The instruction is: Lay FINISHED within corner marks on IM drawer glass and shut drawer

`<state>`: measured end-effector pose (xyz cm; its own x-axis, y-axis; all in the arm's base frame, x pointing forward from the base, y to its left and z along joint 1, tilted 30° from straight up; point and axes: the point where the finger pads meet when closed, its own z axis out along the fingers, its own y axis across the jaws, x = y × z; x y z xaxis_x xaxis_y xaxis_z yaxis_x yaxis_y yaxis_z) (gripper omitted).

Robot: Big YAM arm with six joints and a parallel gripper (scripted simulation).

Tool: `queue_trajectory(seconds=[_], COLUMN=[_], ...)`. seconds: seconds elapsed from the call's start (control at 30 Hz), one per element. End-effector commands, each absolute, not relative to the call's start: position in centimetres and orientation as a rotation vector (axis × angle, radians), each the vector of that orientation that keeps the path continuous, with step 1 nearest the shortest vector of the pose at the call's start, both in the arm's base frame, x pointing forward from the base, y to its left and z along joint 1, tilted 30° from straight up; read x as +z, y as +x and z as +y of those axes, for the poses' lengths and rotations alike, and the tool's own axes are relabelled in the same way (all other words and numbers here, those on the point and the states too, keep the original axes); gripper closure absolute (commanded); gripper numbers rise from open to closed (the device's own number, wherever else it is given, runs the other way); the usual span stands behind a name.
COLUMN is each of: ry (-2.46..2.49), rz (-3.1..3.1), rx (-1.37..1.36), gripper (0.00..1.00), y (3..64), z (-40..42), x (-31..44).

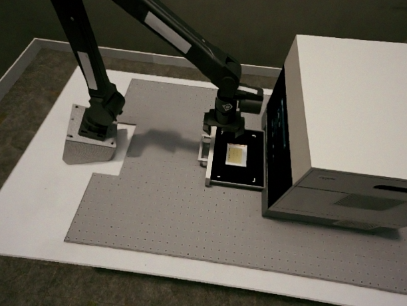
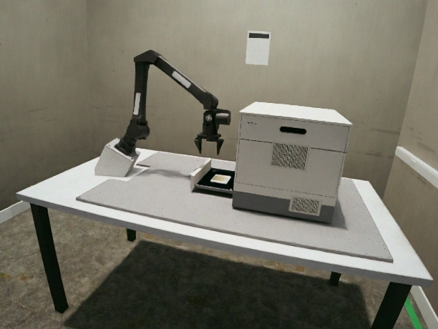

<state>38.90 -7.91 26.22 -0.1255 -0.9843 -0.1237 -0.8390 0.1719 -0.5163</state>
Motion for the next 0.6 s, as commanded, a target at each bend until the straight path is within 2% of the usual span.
queue_trajectory(seconds=[0.0,0.57], ry=[-1.719,-1.719], rz=[2.023,2.024], rx=[-0.457,-0.456], gripper=[0.08,0.08], y=[37.7,35.7], z=[-8.2,-7.9], x=[26.6,26.6])
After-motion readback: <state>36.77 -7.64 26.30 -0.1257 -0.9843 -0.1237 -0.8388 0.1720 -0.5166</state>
